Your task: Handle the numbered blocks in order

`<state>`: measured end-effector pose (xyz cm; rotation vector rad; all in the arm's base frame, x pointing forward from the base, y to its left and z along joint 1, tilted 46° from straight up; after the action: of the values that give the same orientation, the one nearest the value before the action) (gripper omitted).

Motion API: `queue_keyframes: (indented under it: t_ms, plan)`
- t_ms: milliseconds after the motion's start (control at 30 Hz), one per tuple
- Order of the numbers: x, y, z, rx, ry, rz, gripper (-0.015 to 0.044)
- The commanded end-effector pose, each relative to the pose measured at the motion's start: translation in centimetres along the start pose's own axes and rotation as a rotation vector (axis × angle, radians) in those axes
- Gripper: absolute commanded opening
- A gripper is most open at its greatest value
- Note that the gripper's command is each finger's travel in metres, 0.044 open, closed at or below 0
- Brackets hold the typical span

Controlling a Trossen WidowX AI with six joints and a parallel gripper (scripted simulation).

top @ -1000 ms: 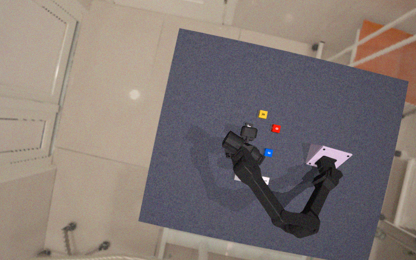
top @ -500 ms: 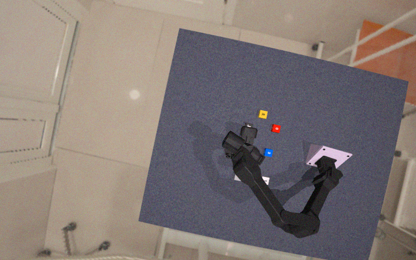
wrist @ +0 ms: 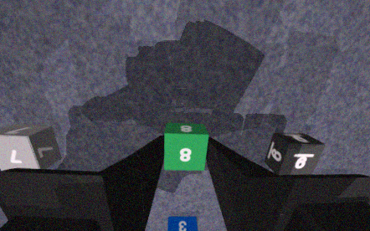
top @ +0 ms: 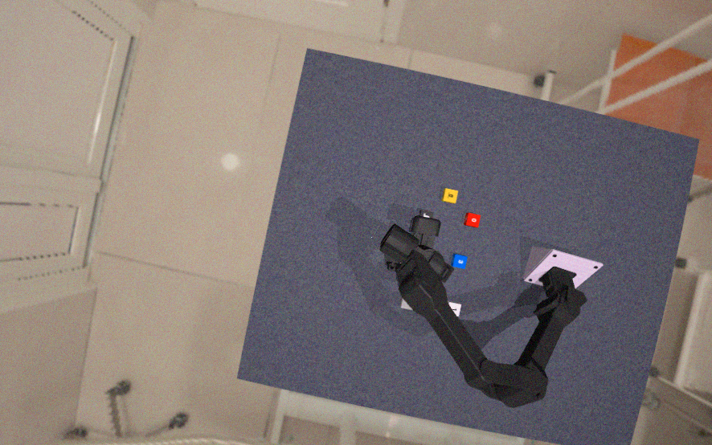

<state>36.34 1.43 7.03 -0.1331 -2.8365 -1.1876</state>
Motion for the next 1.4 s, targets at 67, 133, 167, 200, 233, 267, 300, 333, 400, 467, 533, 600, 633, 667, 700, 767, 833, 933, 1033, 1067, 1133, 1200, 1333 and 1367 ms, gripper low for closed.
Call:
queue_keyframes:
  t_ms: [67, 133, 167, 200, 233, 267, 300, 333, 400, 467, 533, 600, 633, 667, 700, 767, 833, 933, 1033, 1067, 1133, 1200, 1333, 1367]
  plan:
    - [0.0, 0.0, 0.0, -0.006, -0.001, 0.004, 0.0120]
    - [0.0, 0.0, 0.0, -0.006, -0.001, 0.004, 0.0120]
    - [0.0, 0.0, 0.0, -0.006, -0.001, 0.004, 0.0120]
    - [0.0, 0.0, 0.0, -0.006, -0.001, 0.004, 0.0120]
    - [0.0, 0.0, 0.0, -0.006, -0.001, 0.004, 0.0120]
    - [0.0, 0.0, -0.1, -0.006, -0.001, 0.004, 0.0120]
    - [0.0, 0.0, -0.2, -0.005, -0.001, 0.004, 0.0120]
    - [0.0, 0.0, -0.3, -0.005, -0.001, 0.004, 0.0120]
    - [0.0, 0.0, -0.6, -0.005, -0.001, 0.004, 0.0120]
    - [0.0, 0.0, -1.0, -0.005, -0.001, 0.004, 0.0120]
    - [0.0, 0.0, -1.3, -0.005, -0.001, 0.004, 0.0120]
    - [0.0, 0.0, -1.5, -0.005, -0.001, 0.004, 0.0120]
    - [0.0, 0.0, -1.5, -0.005, -0.001, 0.004, 0.0120]
    - [0.0, 0.0, -1.5, -0.005, -0.001, 0.004, 0.0120]
    - [0.0, 0.0, -1.5, -0.005, -0.001, 0.004, 0.0120]
    - [0.0, 0.0, -1.5, -0.005, -0.001, 0.004, 0.0120]
    - [0.0, 0.0, -1.5, -0.005, -0.001, 0.004, 0.0120]
    - [0.0, 0.0, -1.5, -0.005, -0.001, 0.004, 0.0120]
    - [0.0, 0.0, -1.5, -0.005, -0.001, 0.004, 0.0120]
    - [0.0, 0.0, -1.5, -0.005, -0.001, 0.004, 0.0120]
    - [0.0, 0.0, -1.3, -0.005, -0.001, 0.004, 0.0120]
    - [0.0, 0.0, -1.0, -0.005, -0.001, 0.004, 0.0120]
    - [0.0, 0.0, -0.3, -0.005, -0.001, 0.004, 0.0120]
    - [0.0, 0.0, -0.2, -0.005, -0.001, 0.004, 0.0120]
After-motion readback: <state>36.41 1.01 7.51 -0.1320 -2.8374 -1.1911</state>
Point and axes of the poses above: the point midway between the two fingers, 35 mm back from their tips, its own z axis out along the fingers, its own y axis across the jaws, x = y × z, the point moved 5 cm from there along -z, back along the fingers, and after that the axes turned 13 degrees about z, right-handed, at the moved point
